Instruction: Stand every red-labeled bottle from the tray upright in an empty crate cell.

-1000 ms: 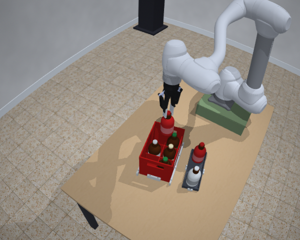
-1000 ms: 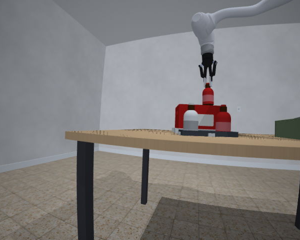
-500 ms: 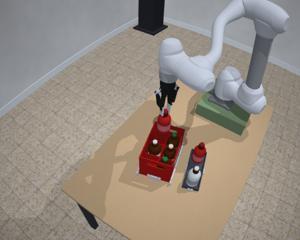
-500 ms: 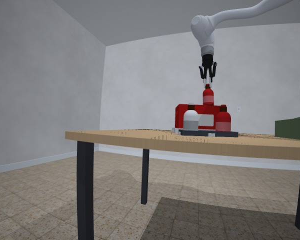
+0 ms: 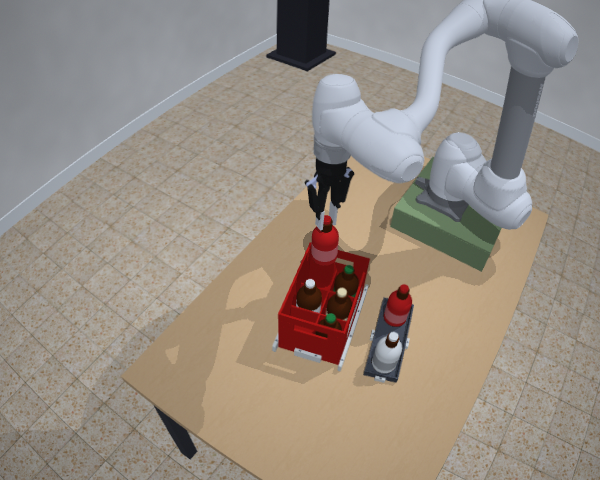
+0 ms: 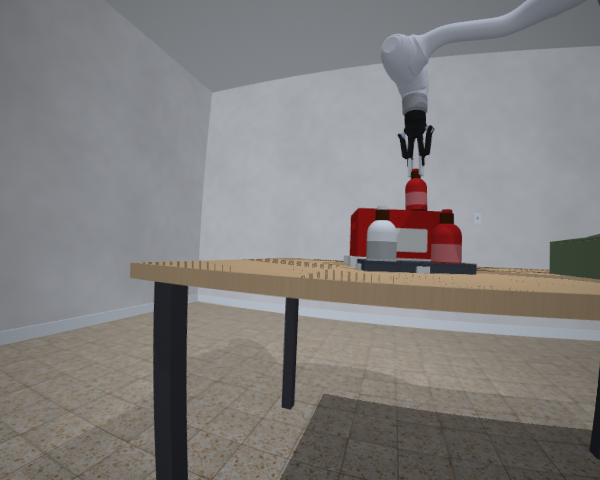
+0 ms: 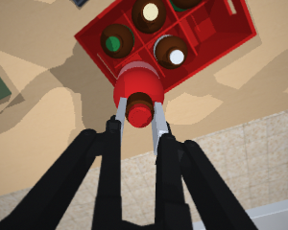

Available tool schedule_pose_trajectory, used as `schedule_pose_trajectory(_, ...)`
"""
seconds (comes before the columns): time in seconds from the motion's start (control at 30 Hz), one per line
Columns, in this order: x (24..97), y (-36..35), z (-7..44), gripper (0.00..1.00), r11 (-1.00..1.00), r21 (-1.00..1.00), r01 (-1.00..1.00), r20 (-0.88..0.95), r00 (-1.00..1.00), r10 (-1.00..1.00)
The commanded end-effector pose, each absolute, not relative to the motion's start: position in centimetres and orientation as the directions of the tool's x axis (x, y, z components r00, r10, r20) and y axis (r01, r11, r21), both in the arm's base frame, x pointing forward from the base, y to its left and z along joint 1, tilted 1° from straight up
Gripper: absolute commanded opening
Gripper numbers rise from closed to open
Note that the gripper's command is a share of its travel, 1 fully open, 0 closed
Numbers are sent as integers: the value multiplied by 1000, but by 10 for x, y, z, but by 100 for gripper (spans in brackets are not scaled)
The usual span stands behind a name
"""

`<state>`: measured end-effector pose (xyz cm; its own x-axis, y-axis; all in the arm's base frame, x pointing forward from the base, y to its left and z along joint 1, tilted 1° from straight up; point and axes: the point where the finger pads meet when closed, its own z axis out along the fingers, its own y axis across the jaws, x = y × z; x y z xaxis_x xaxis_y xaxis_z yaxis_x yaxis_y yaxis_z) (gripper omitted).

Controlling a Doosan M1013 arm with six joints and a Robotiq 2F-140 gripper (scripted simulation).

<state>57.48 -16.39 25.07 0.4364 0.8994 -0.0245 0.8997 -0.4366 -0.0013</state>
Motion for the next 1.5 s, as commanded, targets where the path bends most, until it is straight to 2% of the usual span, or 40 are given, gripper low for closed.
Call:
schedule_pose_trajectory(0.0, 575, -165, 251, 0, -437, -1, 900, -24, 436, 899)
schedule_pose_trajectory(1.47, 574, -172, 251, 0, -437, -1, 900, -24, 436, 899)
